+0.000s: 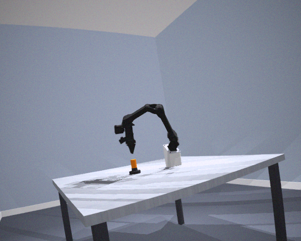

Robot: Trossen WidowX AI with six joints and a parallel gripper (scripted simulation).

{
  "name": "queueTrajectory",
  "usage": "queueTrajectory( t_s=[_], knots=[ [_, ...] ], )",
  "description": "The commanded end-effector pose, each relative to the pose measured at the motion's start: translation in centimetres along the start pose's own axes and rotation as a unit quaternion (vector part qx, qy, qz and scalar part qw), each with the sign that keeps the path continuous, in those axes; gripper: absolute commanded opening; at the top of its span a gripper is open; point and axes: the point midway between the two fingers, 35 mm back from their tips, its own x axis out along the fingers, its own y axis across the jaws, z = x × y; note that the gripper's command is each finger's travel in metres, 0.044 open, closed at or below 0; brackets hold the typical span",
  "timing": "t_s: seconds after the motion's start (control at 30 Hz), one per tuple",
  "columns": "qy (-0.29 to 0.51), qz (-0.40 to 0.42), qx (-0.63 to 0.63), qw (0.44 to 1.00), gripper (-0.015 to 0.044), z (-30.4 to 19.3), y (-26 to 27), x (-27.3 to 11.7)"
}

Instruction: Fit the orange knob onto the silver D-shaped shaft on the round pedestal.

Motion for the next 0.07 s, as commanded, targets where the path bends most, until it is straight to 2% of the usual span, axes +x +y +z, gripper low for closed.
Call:
queueTrajectory(
  t_s=[0.0, 0.03],
  knots=[
    [0.000, -0.001, -0.001, 1.000, 0.0440, 0.07, -0.08, -0.14],
    [0.000, -0.001, -0.001, 1.000, 0.0440, 0.07, -0.08, -0.14]
  ],
)
